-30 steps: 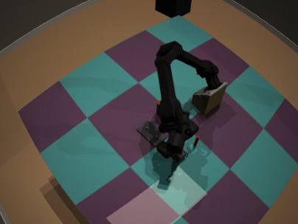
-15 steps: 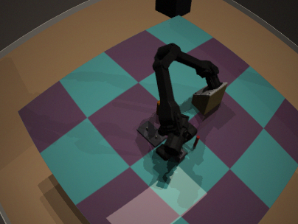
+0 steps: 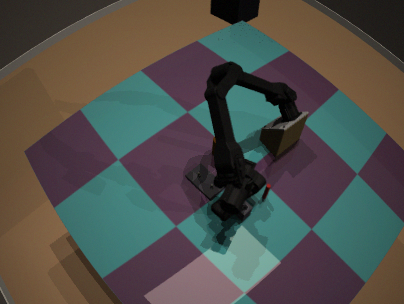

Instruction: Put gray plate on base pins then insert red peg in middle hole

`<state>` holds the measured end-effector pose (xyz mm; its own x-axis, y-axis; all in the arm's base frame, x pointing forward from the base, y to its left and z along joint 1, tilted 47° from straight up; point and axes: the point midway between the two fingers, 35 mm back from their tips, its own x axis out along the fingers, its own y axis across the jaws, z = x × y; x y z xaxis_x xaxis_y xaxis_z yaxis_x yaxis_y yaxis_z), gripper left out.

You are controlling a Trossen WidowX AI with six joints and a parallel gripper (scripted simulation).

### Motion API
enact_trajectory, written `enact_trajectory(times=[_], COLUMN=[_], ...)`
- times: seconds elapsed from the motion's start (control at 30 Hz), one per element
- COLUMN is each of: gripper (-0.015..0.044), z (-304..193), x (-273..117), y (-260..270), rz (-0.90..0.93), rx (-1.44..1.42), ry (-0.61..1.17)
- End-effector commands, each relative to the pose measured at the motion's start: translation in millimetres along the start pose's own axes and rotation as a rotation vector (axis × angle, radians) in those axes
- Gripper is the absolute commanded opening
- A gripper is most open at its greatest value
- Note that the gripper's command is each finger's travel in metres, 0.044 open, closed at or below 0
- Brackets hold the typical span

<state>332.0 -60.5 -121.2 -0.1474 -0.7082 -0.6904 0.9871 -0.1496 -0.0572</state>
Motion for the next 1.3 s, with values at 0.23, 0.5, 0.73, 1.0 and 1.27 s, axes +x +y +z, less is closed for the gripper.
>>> enact_trajectory(times=[0.23, 0.5, 0.73, 1.0, 1.27], gripper=[0.0387, 0.0177, 0.0131, 0.0, 0.0], z=[0.2, 0.2, 0.2, -1.2, -3.1], x=[12.3, 12.3, 12.3, -0.4, -23.9], y=[-2.2, -2.2, -2.2, 1.6, 6.7], rz=[-0.002, -0.002, -0.002, -0.001, 0.001], rx=[-0.008, -0.008, -0.008, -0.008, -0.008], ry=[-0.006, -0.006, -0.006, -0.003, 0.001])
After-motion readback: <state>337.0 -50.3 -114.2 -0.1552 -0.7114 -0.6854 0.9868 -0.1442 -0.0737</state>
